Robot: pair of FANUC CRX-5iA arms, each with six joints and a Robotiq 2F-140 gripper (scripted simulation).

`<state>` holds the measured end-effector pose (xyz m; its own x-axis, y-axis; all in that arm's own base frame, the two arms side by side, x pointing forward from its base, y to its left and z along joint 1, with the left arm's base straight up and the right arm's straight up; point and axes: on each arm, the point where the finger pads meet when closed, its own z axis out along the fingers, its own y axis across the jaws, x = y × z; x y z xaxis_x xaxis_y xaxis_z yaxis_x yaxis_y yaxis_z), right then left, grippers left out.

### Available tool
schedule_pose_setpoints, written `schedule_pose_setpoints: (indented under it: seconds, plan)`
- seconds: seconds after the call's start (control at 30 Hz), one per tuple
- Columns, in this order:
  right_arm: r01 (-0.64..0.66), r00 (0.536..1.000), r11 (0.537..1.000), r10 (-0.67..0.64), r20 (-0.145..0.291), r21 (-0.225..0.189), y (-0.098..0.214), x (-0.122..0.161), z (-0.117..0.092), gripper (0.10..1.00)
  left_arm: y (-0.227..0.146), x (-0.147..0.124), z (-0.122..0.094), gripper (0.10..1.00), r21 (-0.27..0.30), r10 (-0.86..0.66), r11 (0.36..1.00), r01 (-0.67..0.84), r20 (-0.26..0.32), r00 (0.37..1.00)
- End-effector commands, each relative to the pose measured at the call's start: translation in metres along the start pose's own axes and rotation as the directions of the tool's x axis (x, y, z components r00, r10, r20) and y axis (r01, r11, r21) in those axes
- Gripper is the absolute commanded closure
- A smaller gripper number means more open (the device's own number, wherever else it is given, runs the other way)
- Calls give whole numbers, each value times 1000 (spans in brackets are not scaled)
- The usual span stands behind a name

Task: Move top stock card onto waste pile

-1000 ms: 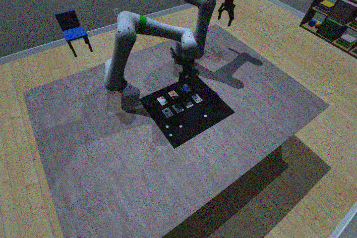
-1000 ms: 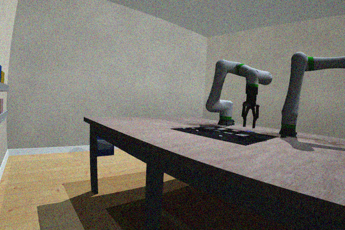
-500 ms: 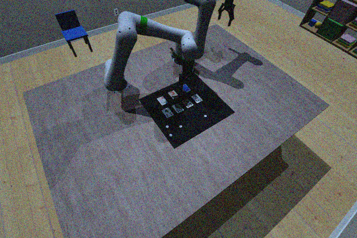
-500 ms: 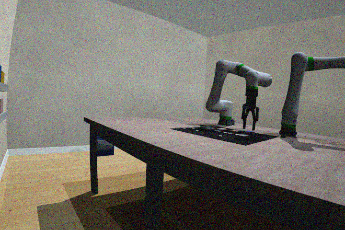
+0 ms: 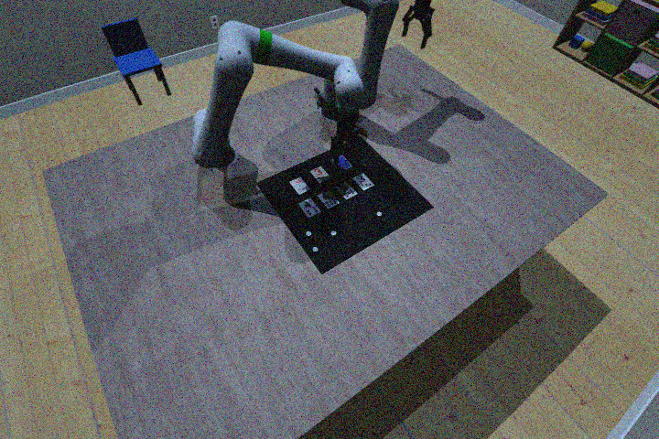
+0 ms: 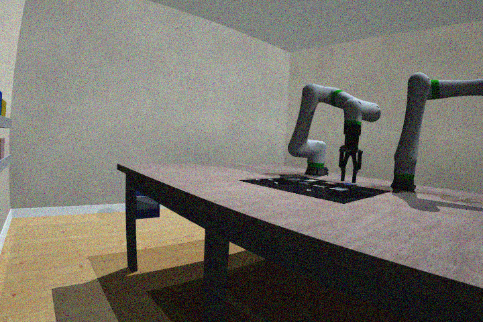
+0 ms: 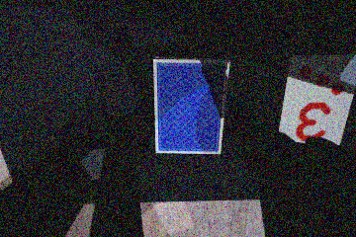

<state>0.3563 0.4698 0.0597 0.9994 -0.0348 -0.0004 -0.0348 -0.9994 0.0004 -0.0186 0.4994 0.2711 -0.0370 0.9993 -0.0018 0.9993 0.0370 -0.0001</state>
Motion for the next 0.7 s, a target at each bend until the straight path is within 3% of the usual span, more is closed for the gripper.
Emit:
schedule_pose_setpoints:
  seconds: [0.0,0.53,0.57,0.67]
  plan:
    - [0,1000,1000,0,-2,2,0,1,-1,619,0,0,-1,98,0,0,1000,0,-2,1000]
    - [0,1000,1000,0,-2,2,0,1,-1,619,0,0,-1,98,0,0,1000,0,-2,1000]
    - [0,1000,1000,0,-2,2,0,1,-1,551,0,0,-1,98,0,0,1000,0,-2,1000]
    - [0,1000,1000,0,-2,2,0,1,-1,551,0,0,-1,98,0,0,1000,0,-2,1000]
